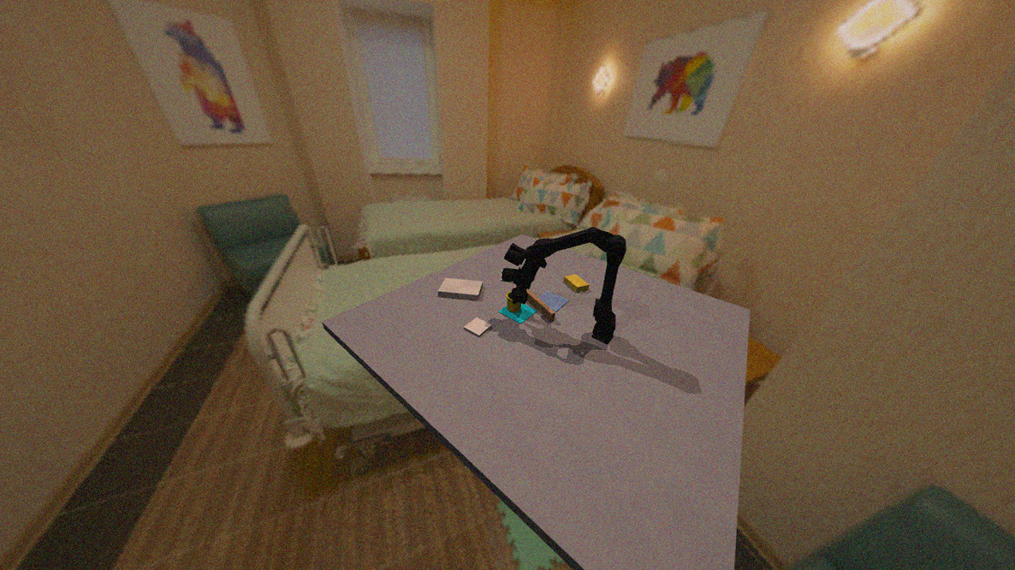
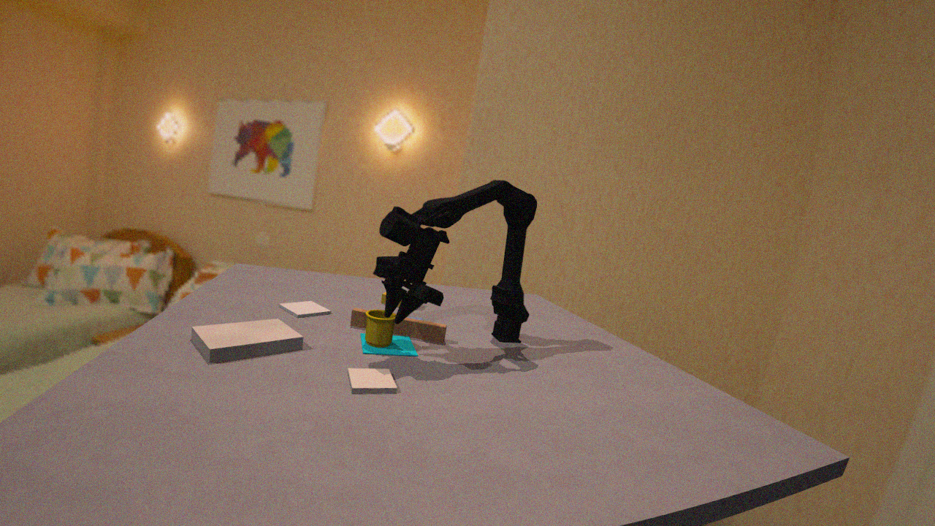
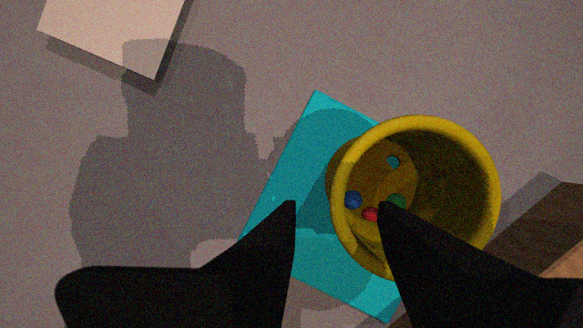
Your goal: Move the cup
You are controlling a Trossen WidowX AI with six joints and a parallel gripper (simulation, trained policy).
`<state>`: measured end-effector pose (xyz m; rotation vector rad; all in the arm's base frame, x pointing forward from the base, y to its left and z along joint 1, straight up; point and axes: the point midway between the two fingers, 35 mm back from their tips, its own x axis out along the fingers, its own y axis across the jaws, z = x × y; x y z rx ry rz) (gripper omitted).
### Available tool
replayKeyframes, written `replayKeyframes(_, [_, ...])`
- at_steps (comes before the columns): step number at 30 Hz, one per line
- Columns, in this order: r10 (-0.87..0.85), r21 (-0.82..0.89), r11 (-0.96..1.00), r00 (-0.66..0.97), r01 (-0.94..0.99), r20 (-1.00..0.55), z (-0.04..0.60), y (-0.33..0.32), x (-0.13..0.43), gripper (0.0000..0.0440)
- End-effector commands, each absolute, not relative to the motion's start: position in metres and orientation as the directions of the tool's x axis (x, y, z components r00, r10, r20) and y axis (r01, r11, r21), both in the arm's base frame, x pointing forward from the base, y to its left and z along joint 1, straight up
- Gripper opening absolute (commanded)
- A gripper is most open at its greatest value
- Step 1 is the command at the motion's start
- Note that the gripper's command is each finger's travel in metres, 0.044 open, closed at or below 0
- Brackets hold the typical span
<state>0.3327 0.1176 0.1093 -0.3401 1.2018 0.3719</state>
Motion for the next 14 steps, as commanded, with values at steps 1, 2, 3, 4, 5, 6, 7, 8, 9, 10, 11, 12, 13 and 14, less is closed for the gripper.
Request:
replayKeyframes(1, [0.119, -0.044, 0.896, 0.335, -0.442, -0.934, 0.123, 0.116, 0.328, 0.0185])
replayKeyframes(2, [0.123, -0.042, 0.897, 0.341, -0.439, -0.932, 0.127, 0.116, 0.328, 0.0189])
replayKeyframes(3, [0.127, -0.041, 0.898, 0.348, -0.437, -0.929, 0.130, 0.115, 0.327, 0.0194])
replayKeyframes(4, [0.131, -0.040, 0.899, 0.356, -0.435, -0.925, 0.134, 0.115, 0.327, 0.0199])
replayKeyframes(5, [0.134, -0.040, 0.900, 0.364, -0.433, -0.922, 0.138, 0.115, 0.327, 0.0205])
replayKeyframes(6, [0.138, -0.040, 0.901, 0.373, -0.431, -0.918, 0.141, 0.114, 0.327, 0.0217])
replayKeyframes(7, [0.140, -0.040, 0.902, 0.381, -0.429, -0.914, 0.145, 0.114, 0.327, 0.0228])
replayKeyframes(8, [0.142, -0.041, 0.903, 0.389, -0.427, -0.910, 0.149, 0.113, 0.328, 0.0251])
replayKeyframes(9, [0.144, -0.041, 0.905, 0.395, -0.424, -0.907, 0.152, 0.112, 0.328, 0.0273])
replayKeyframes(10, [0.146, -0.041, 0.906, 0.401, -0.421, -0.904, 0.155, 0.111, 0.328, 0.0295])
replayKeyframes(11, [0.147, -0.041, 0.908, 0.408, -0.417, -0.901, 0.159, 0.110, 0.328, 0.0318])
replayKeyframes(12, [0.148, -0.041, 0.910, 0.415, -0.413, -0.897, 0.162, 0.109, 0.329, 0.0342])
replayKeyframes(13, [0.150, -0.041, 0.911, 0.423, -0.409, -0.894, 0.166, 0.108, 0.329, 0.0367])
replayKeyframes(14, [0.151, -0.041, 0.913, 0.430, -0.405, -0.890, 0.170, 0.107, 0.330, 0.0393])
